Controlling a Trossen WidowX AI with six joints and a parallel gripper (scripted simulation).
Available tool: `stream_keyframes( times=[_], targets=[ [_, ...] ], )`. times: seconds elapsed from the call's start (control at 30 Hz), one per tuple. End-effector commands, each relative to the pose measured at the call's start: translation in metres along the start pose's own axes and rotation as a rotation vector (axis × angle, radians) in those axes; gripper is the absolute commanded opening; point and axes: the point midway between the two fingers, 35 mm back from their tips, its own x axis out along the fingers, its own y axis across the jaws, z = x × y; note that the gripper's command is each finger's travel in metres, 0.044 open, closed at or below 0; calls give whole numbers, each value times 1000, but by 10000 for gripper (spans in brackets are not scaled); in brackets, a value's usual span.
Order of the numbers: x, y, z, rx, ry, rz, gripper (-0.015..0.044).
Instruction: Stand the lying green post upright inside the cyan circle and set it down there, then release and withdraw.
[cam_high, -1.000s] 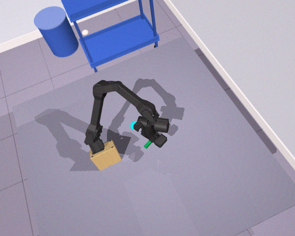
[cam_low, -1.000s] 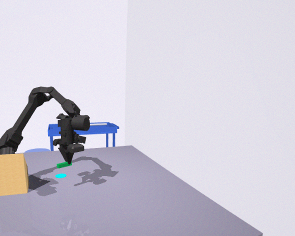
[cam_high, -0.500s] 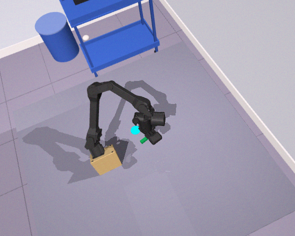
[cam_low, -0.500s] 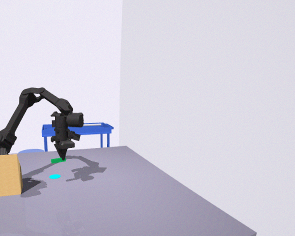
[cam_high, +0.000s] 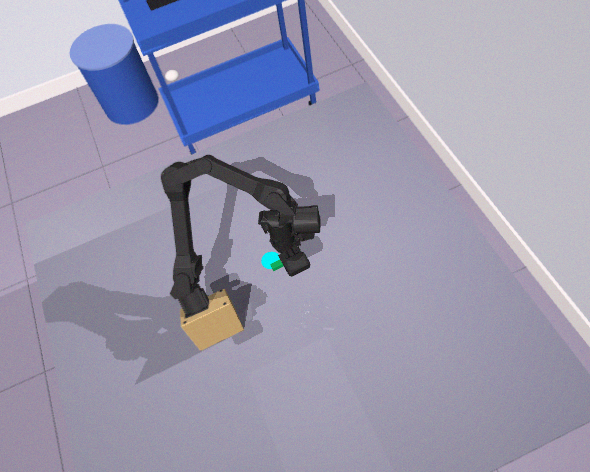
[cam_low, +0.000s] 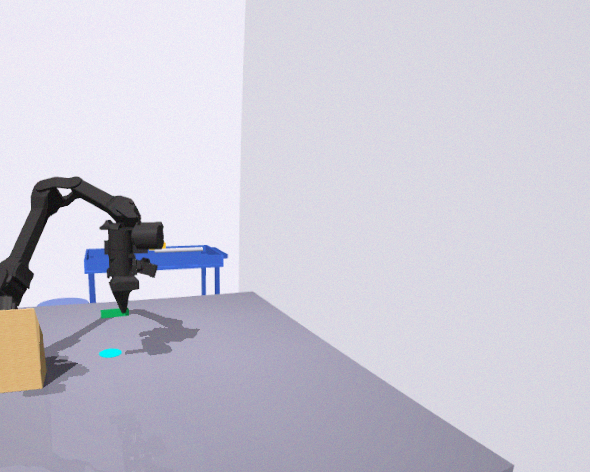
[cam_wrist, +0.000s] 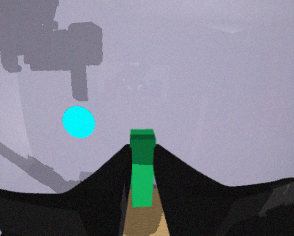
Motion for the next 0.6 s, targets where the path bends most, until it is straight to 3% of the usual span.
stream_keyframes(
  times=[0.0,0.57],
  targets=[
    [-2,15,-2,57,-4,4,23],
    [-3,67,-16,278,0,18,23]
  ],
)
